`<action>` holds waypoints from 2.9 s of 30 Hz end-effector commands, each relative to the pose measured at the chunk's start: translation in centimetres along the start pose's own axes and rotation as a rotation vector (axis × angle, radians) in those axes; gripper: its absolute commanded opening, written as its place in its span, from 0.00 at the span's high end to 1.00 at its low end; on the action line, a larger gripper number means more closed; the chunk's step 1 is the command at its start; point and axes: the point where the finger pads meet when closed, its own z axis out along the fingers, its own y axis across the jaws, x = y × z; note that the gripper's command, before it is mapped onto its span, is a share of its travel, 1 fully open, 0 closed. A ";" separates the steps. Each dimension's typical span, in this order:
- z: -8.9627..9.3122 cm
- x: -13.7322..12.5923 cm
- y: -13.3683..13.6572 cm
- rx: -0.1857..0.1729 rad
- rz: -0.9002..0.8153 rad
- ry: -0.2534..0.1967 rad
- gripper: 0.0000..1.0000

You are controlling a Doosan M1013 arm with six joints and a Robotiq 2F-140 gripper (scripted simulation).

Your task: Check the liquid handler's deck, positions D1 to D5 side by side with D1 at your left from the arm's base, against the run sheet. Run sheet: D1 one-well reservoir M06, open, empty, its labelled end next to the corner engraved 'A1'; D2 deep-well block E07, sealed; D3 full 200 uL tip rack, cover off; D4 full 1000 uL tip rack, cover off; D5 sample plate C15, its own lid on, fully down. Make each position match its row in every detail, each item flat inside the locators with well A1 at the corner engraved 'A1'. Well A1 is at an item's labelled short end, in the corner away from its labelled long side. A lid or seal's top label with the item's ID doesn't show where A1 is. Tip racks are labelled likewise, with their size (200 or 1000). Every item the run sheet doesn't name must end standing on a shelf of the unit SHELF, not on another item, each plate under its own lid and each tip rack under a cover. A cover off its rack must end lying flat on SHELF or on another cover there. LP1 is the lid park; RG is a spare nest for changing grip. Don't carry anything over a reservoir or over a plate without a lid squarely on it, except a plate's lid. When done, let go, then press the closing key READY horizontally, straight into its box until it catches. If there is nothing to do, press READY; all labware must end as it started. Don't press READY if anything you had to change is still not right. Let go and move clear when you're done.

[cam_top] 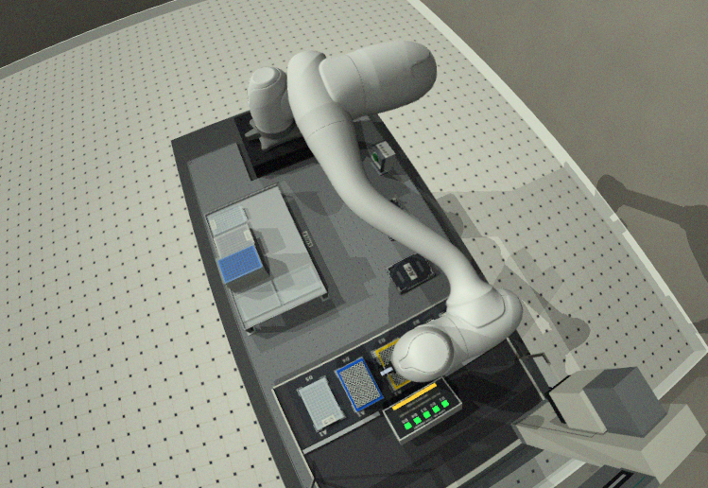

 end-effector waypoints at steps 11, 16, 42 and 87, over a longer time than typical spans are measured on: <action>-0.2 0.1 0.0 0.000 0.000 0.002 0.34; -0.2 0.1 0.0 0.000 0.000 0.002 0.34; -0.2 0.1 0.0 0.000 0.000 0.002 0.34; -6.3 0.0 0.0 0.000 0.000 0.002 0.34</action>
